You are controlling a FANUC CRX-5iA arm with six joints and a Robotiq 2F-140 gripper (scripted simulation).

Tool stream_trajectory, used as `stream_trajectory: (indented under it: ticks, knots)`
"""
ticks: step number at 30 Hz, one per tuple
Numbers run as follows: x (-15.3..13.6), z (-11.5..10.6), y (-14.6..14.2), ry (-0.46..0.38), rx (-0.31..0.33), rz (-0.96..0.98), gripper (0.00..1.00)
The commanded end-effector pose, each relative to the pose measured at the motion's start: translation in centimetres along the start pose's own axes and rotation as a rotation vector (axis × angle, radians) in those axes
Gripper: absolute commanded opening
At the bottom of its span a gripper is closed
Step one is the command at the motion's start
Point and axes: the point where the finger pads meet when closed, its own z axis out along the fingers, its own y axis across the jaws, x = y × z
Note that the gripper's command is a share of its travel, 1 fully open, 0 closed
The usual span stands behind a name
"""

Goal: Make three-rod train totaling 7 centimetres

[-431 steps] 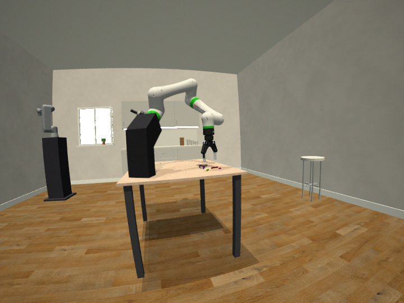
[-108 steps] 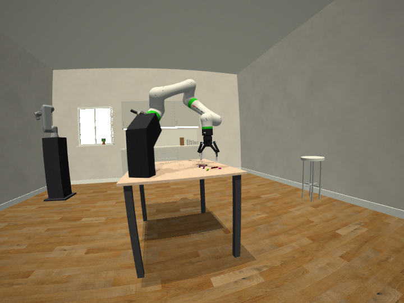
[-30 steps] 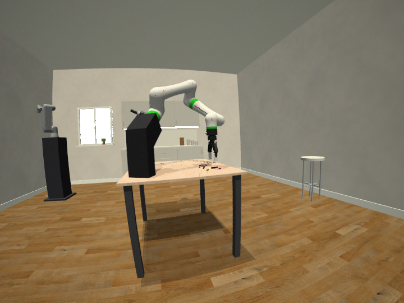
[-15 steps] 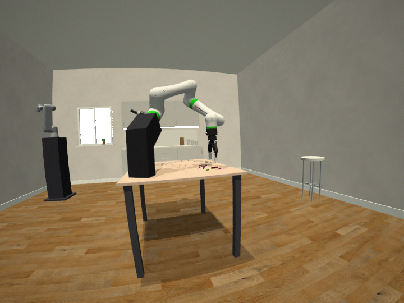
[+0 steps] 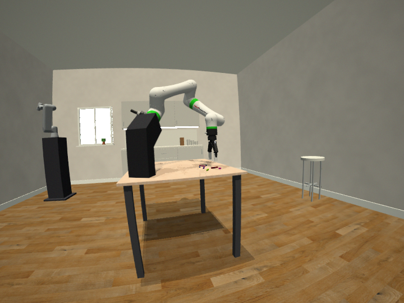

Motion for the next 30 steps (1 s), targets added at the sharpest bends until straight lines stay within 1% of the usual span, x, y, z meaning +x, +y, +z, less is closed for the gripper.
stream_trajectory:
  ticks: [1,23,30]
  knots:
    - [0.01,-0.02,0.02,0.000,0.000,0.000,1.00]
    - [0.01,-0.02,0.02,0.000,0.000,0.000,1.00]
    - [-0.24,-0.09,-0.43,0.000,0.000,-0.073,1.00]
